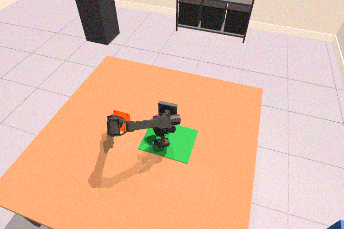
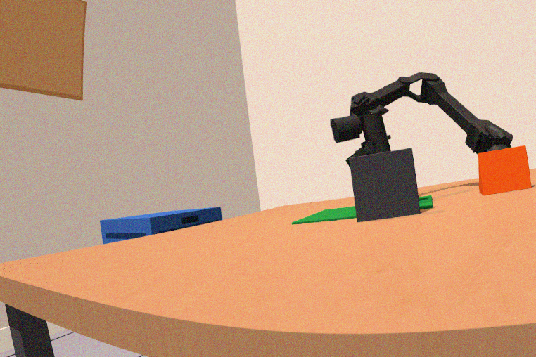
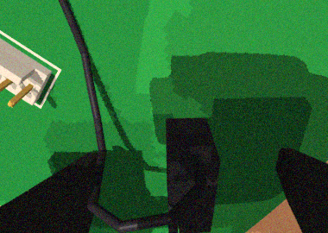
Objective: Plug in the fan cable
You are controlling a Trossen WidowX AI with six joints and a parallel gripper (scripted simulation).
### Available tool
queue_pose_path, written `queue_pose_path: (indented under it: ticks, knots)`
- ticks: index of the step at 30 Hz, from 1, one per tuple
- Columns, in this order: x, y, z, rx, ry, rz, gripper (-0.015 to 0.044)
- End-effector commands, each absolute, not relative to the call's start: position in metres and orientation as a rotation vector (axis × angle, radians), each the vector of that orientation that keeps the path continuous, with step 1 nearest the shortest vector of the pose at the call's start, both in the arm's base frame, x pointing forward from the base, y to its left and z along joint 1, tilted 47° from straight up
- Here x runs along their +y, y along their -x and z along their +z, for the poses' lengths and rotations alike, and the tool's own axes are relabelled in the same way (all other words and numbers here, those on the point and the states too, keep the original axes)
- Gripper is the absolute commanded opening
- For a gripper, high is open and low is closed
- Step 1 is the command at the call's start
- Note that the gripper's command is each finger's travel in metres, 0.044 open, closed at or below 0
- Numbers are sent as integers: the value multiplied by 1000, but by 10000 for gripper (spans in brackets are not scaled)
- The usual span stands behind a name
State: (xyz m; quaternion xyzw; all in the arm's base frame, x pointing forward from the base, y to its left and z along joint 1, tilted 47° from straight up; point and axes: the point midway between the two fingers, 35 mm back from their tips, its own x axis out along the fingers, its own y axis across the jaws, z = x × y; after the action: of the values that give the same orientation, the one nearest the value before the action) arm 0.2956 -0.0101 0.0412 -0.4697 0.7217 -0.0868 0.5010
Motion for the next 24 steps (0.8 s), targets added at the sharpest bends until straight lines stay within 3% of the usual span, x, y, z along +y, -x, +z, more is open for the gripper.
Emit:
queue_pose_path:
  ticks: [1, 24]
  knots:
    - [-10, -296, 41, 1744, 1135, -210, 256]
    - [-10, -296, 41, 1744, 1135, -210, 103]
